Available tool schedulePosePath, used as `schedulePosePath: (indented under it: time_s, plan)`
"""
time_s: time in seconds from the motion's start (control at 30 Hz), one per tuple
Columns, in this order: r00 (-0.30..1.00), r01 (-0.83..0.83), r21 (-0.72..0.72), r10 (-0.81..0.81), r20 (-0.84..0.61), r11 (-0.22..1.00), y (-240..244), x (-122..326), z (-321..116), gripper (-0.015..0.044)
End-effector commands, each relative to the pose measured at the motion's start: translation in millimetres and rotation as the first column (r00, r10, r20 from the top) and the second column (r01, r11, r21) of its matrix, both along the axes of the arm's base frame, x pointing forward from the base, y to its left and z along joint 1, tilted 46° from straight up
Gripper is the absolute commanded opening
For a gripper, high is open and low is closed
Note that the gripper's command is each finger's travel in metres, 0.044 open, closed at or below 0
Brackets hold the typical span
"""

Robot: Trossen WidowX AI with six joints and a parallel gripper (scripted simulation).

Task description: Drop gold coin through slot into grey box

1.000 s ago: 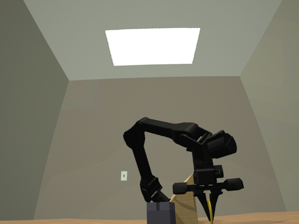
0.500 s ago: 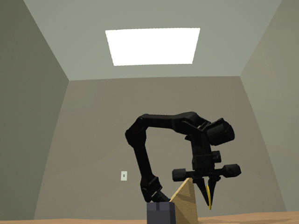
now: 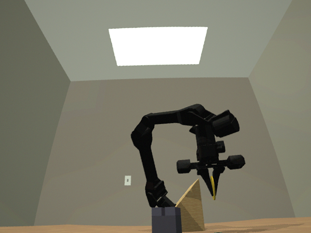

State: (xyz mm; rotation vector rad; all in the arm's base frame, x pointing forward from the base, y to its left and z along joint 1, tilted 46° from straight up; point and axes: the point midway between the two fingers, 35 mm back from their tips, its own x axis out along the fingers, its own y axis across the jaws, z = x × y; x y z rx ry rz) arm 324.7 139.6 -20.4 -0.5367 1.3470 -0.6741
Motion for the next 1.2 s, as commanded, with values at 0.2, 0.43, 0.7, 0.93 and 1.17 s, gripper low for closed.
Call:
schedulePosePath:
  time_s: [0.2, 0.43, 0.7, 0.93, 1.17]
  plan:
    - [0.998, 0.047, 0.014, -0.048, 0.05, 0.999, 0.1, 4.6, 11.2, 0.0]
    - [0.998, 0.047, 0.014, -0.047, 0.05, 0.999, -7.5, 3.7, 20.1, 0.0]
    - [0.998, 0.046, 0.014, -0.047, 0.049, 0.999, -21.4, 1.1, 35.5, 0.0]
    - [0.998, 0.046, 0.014, -0.047, 0.049, 0.999, -34.0, -2.2, 48.5, 0.0]
    - [0.998, 0.046, 0.012, -0.047, 0.048, 0.999, -46.8, -6.4, 60.8, 0.0]
